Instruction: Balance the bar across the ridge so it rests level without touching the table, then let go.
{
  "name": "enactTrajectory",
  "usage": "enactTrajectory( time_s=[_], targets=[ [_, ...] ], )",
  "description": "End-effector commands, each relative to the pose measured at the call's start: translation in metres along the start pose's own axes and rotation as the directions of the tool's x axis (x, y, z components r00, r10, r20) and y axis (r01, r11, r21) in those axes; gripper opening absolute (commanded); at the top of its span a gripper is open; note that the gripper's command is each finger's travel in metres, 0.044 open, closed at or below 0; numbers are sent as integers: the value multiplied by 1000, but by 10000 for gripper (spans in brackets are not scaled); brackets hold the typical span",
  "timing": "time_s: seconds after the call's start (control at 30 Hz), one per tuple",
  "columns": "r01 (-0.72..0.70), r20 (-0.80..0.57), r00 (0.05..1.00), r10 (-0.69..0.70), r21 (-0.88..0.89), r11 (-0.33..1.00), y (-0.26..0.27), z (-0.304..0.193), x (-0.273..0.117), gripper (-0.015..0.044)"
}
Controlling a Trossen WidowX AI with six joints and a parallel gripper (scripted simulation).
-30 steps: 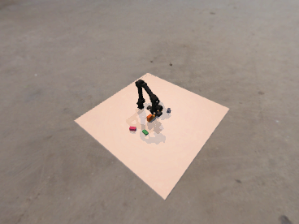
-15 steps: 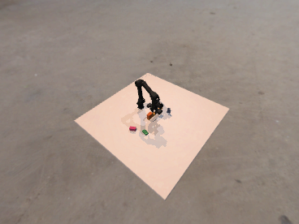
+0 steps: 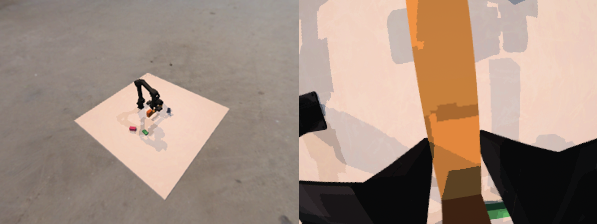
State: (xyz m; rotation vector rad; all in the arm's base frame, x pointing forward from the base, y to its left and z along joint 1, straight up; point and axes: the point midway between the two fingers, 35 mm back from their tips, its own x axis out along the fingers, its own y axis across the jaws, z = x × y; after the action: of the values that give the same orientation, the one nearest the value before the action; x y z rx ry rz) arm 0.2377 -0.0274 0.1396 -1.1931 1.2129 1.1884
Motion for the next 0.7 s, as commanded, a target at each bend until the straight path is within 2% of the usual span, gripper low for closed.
enactTrajectory(
  time_s=[0.0, 0.67],
  targets=[
    [18, -5, 1000, -18, -4, 1000, 0, 0, -15, 0],
    [20, -1, 1000, -20, -106, 994, -31, 41, -23, 0]
  ],
)
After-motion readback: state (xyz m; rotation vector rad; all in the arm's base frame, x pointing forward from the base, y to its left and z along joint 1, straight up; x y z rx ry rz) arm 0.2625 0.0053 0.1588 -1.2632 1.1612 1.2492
